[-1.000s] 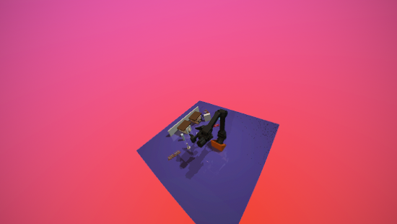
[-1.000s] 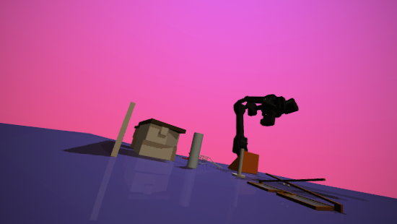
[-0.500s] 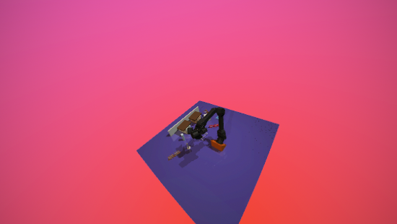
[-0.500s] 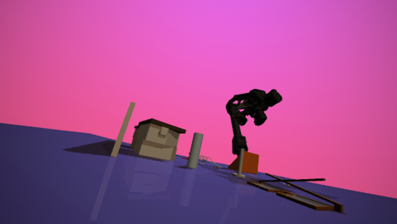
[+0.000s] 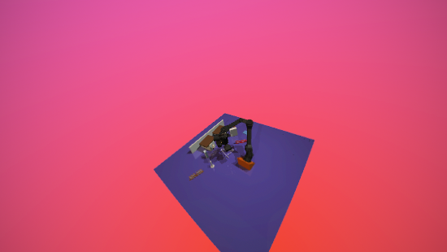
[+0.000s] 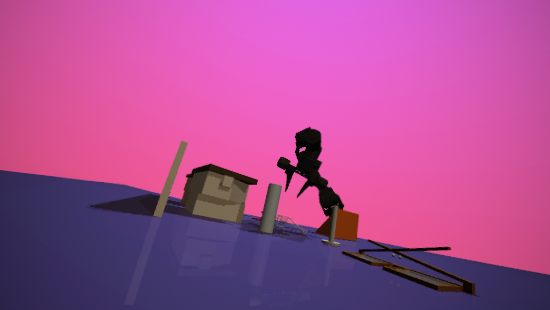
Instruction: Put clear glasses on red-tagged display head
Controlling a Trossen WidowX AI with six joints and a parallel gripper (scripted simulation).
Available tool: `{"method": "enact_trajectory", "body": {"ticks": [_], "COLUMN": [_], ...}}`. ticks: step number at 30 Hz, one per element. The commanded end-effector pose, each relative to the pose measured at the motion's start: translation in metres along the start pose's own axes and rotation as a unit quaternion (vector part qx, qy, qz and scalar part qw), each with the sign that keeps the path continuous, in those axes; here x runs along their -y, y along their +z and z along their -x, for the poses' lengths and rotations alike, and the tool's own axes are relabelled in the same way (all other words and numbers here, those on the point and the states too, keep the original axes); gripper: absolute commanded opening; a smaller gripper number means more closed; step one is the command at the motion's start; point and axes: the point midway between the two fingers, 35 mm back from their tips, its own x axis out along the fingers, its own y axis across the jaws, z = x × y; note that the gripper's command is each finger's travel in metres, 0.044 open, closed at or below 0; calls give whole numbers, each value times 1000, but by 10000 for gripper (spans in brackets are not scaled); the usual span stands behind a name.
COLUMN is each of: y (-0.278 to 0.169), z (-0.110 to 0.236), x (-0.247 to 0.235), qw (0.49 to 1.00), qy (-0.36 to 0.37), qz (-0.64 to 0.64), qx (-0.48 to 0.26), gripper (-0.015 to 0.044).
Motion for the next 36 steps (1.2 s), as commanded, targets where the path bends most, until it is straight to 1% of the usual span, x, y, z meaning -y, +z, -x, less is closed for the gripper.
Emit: {"method": "enact_trajectory", "body": {"ticks": [1, 9, 12, 21, 36], "y": [-40, -41, -41, -41, -42], "z": [-36, -37, -37, -38, -62], "x": [1, -1, -1, -2, -5], "qw": [955, 952, 952, 952, 952], "qy": [129, 132, 132, 132, 132], "qz": [-264, -272, -272, -272, -272], "qx": [-45, -47, -47, -46, -45], "gripper": [200, 200, 121, 120, 120]}}
